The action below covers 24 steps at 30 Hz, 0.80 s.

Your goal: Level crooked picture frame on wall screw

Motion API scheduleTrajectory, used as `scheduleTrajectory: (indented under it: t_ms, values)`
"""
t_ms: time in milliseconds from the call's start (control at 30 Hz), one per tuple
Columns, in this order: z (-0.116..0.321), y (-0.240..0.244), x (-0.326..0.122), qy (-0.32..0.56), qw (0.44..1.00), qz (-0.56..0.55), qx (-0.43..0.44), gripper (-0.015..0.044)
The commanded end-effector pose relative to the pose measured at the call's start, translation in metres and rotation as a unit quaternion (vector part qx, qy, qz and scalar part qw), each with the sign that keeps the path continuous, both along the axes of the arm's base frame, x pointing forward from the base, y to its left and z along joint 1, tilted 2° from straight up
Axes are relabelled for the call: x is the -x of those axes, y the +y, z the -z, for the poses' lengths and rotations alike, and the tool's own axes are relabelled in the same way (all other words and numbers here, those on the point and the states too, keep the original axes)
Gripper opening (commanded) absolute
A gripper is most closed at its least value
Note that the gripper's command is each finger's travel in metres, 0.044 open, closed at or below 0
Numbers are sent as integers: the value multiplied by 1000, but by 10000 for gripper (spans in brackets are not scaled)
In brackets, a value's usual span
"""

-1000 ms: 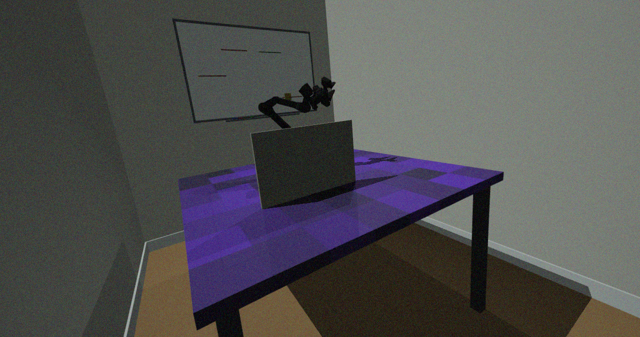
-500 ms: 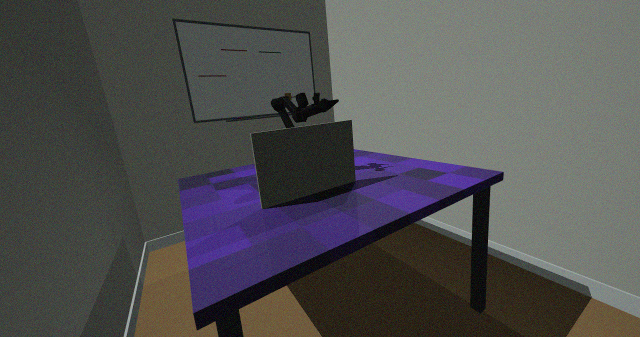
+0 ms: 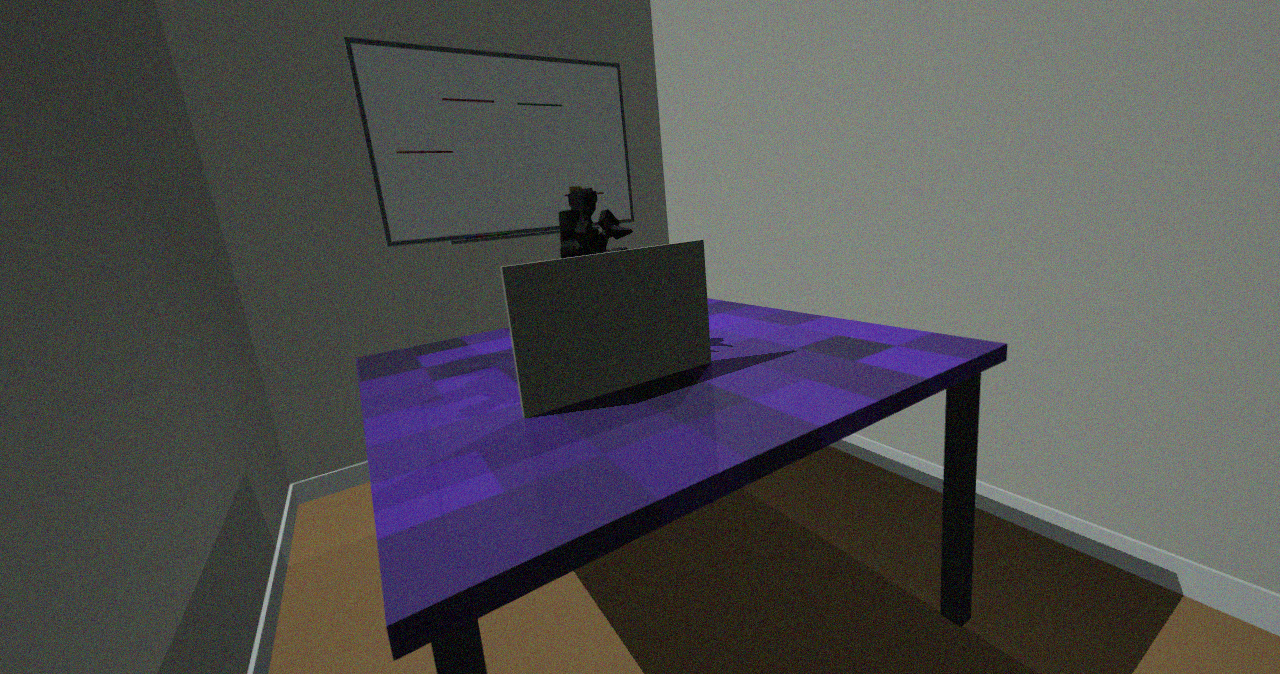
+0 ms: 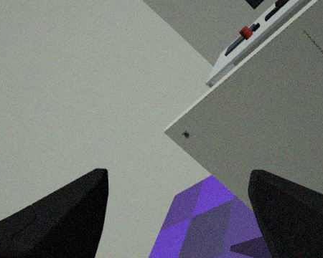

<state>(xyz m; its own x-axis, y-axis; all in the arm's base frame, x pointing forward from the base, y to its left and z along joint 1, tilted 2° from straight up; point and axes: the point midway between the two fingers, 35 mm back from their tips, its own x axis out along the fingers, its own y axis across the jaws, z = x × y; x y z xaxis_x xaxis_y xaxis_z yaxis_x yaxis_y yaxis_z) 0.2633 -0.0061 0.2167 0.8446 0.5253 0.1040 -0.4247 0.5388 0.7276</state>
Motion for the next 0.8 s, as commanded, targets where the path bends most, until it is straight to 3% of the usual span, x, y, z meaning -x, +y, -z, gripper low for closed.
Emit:
scheduleTrajectory:
  t_ms: [0,333,767]
  values:
    - [22,-40,12,76,990,61,-106,260]
    - [59,-117,63,163,890,196,-379,260]
    - [59,-118,64,163,887,198,-384,260]
